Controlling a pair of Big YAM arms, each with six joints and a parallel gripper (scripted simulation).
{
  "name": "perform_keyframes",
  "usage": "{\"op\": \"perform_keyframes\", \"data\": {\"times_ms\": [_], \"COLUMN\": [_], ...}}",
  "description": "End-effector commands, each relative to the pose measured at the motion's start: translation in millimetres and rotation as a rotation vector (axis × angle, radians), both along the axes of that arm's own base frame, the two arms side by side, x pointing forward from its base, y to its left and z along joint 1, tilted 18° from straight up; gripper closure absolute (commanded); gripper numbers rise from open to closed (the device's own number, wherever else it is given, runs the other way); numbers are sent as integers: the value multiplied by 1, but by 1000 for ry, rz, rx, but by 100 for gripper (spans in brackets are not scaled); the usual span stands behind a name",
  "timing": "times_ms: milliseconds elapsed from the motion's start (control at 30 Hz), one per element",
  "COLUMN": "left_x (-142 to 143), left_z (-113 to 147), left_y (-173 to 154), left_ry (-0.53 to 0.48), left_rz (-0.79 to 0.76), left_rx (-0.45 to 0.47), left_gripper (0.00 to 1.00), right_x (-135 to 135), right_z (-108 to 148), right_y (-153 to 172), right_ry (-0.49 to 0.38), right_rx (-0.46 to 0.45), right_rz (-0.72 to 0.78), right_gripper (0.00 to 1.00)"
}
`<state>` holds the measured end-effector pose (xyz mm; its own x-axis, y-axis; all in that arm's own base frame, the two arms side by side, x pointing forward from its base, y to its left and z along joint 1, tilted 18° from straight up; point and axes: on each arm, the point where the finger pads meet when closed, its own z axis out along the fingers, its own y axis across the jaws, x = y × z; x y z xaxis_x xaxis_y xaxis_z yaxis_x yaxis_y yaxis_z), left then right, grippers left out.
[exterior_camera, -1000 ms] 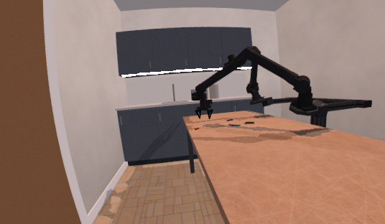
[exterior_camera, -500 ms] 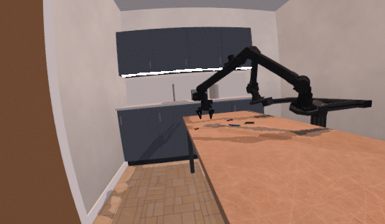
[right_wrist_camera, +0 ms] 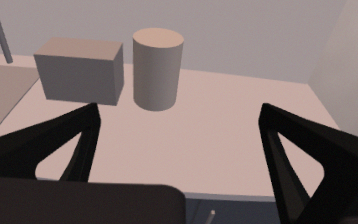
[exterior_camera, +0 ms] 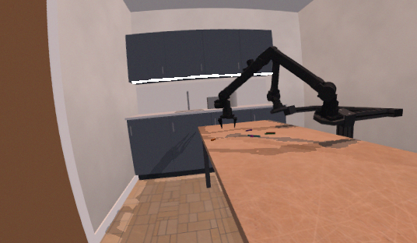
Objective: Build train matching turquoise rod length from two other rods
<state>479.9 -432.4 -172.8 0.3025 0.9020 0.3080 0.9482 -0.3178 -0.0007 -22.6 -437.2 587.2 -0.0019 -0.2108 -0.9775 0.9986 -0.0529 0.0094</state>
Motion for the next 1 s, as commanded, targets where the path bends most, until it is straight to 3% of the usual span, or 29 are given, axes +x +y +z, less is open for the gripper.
{"op": "perform_keyframes", "data": {"times_ms": [0,967], "left_x": [0,-77], "left_z": [21,15], "left_y": [-14,3], "left_ry": [-82,-270], "left_rz": [140,812], "left_rx": [-59,-139], "left_gripper": [0,0], "right_x": [-6,-6], "right_z": [46,46], "right_y": [19,19], "right_ry": [14,14], "right_rx": [-73,-73], "right_rz": [-13,-13], "right_gripper": [0,0]}}
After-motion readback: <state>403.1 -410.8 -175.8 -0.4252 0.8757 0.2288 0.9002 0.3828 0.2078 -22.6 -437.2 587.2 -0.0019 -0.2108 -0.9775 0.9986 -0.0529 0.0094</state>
